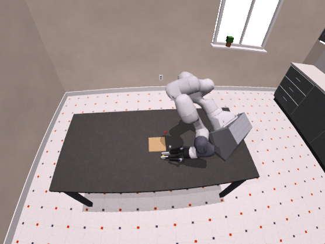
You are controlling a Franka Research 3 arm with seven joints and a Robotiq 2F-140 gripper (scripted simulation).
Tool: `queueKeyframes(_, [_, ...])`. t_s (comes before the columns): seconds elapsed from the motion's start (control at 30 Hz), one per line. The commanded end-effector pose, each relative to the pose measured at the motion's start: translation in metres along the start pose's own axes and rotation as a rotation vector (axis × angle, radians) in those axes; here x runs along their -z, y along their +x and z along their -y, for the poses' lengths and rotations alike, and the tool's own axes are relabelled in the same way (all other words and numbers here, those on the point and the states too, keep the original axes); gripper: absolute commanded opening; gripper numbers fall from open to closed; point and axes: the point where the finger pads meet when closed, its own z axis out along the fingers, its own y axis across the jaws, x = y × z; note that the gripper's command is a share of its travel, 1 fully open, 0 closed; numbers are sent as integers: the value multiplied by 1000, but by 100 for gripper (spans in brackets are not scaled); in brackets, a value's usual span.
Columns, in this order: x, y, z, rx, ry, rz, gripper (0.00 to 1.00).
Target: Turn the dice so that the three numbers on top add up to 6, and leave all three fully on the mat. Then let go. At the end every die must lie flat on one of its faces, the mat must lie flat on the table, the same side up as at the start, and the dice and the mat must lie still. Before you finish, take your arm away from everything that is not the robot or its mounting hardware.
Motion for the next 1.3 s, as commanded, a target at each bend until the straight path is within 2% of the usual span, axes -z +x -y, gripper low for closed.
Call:
queueKeyframes(0.0, [0,2,0,-3,-1,-2,19])
queueKeyframes(0.27, [3,2,0,-3,-1,-2,19])
queueKeyframes(0.53, [28,2,0,-3,-1,-2,19])
queueKeyframes(0.6, [28,2,0,-3,-1,-2,19])
queueKeyframes(0.83, [48,1,0,-3,-1,-2,19])
queueKeyframes(1.27, [54,-6,0,-3,-1,-2,19])
